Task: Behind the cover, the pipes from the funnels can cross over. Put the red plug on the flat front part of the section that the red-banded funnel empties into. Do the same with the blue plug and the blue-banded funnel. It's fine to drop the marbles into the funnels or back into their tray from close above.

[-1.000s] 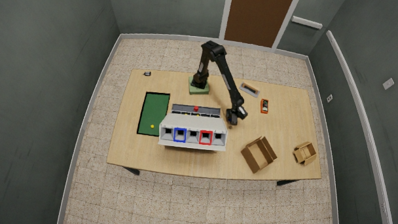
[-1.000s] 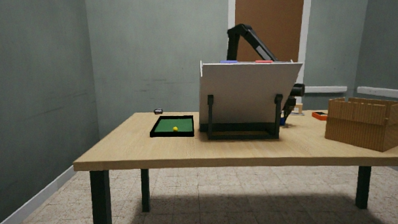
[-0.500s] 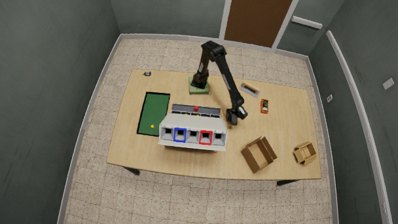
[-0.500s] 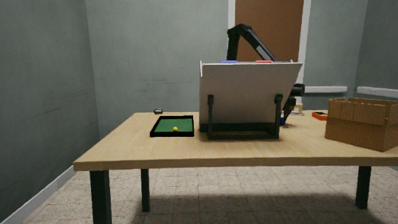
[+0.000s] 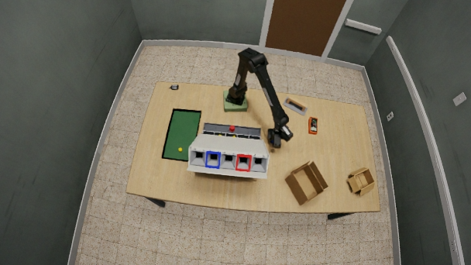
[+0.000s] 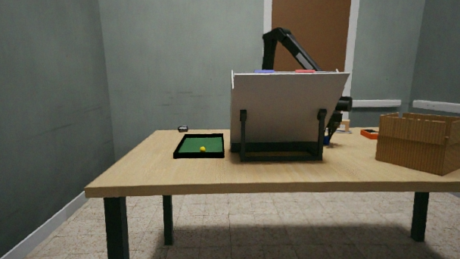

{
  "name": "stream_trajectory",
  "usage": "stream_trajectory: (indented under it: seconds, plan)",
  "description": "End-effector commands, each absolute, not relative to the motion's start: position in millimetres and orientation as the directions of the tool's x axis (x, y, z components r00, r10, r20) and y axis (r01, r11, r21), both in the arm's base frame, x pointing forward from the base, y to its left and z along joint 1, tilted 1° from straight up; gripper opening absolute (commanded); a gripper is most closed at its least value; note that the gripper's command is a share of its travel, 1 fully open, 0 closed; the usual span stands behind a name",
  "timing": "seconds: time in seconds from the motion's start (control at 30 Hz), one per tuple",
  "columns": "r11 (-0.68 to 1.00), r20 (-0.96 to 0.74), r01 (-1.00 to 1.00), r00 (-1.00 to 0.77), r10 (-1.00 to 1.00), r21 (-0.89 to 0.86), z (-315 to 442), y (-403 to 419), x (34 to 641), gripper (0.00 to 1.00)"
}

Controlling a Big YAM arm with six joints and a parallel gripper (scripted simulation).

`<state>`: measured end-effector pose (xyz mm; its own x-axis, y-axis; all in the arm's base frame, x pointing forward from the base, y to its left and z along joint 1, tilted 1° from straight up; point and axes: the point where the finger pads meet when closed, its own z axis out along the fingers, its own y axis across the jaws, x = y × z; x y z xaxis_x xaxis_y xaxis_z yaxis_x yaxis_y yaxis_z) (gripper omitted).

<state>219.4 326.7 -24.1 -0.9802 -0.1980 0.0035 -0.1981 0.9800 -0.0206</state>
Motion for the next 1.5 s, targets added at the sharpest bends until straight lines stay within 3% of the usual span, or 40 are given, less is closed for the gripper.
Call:
stream_trajectory:
  seconds: [0.0, 0.93, 1.47]
  plan:
    - [0.980, -0.015, -0.198, -0.980, -0.198, 0.000, -8, 335, 222, 0.00]
    - [0.980, -0.026, -0.198, -0.980, -0.198, 0.011, 21, 346, 228, 0.00]
    - [0.979, -0.040, -0.200, -0.979, -0.199, 0.027, 99, 348, 226, 0.00]
